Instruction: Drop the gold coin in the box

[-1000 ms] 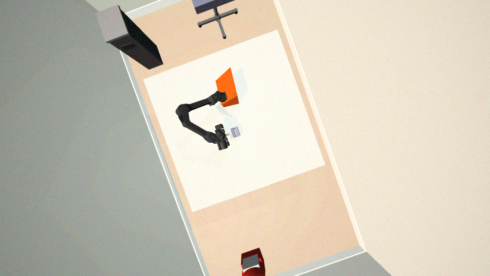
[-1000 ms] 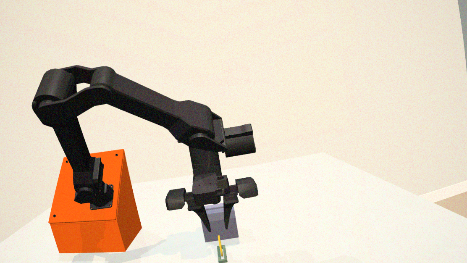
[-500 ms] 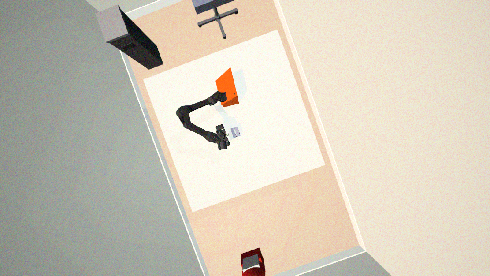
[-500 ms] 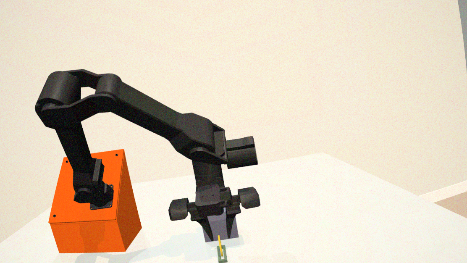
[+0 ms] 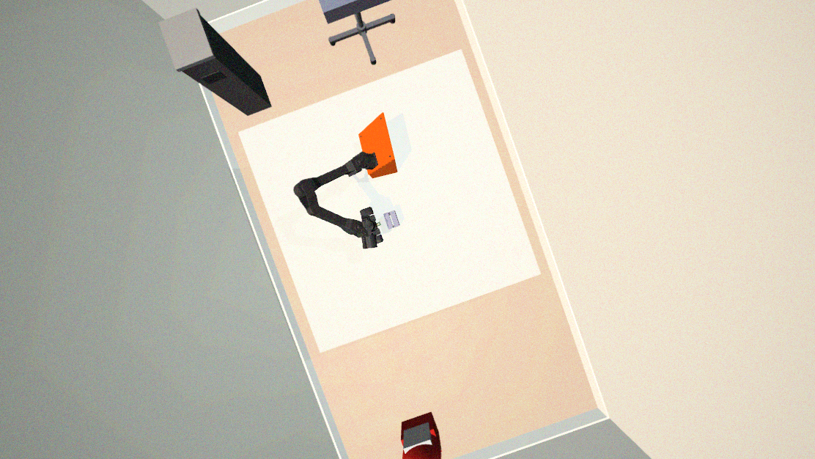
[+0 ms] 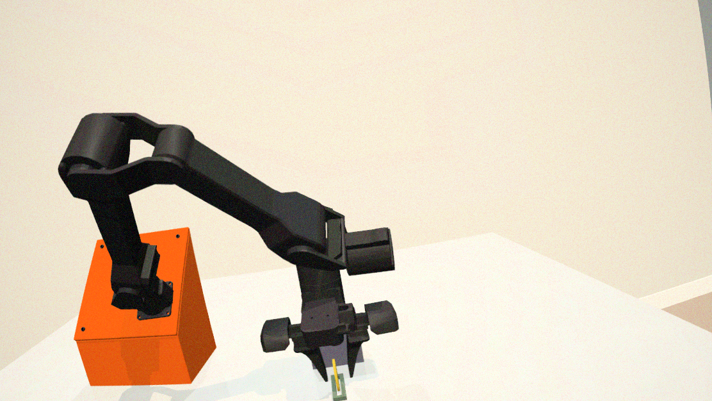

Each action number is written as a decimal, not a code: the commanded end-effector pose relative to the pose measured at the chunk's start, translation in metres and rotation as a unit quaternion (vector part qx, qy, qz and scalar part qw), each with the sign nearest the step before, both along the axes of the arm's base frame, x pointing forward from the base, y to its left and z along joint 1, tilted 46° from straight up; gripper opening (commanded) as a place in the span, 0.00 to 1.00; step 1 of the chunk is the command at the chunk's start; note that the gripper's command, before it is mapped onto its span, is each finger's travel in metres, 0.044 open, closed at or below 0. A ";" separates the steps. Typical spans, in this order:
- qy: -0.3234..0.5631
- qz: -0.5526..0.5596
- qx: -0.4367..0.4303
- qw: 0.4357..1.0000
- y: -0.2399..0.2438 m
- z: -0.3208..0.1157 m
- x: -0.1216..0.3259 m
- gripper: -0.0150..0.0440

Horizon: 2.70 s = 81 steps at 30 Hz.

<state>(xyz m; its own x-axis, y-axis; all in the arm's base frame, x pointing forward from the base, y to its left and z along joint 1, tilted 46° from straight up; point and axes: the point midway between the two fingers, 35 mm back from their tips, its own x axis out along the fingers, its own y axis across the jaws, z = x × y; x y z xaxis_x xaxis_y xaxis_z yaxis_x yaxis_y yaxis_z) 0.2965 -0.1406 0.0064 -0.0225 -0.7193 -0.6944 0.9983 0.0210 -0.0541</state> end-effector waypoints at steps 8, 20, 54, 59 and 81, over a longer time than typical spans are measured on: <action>0.005 -0.001 -0.002 1.000 -0.006 -0.005 -0.003 0.26; 0.005 -0.001 -0.002 1.000 -0.005 -0.005 -0.003 0.25; 0.005 -0.001 0.001 1.000 0.056 0.051 0.002 0.25; 0.005 -0.001 0.000 1.000 0.063 0.060 0.000 0.25; 0.241 0.227 0.008 0.944 0.064 0.059 0.005 0.25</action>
<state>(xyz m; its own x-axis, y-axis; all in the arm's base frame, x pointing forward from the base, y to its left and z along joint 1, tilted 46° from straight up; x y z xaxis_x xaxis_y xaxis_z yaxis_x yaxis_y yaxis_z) 0.3000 -0.0770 0.0660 -0.0298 -0.7229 -0.6903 0.8174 0.3798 -0.4330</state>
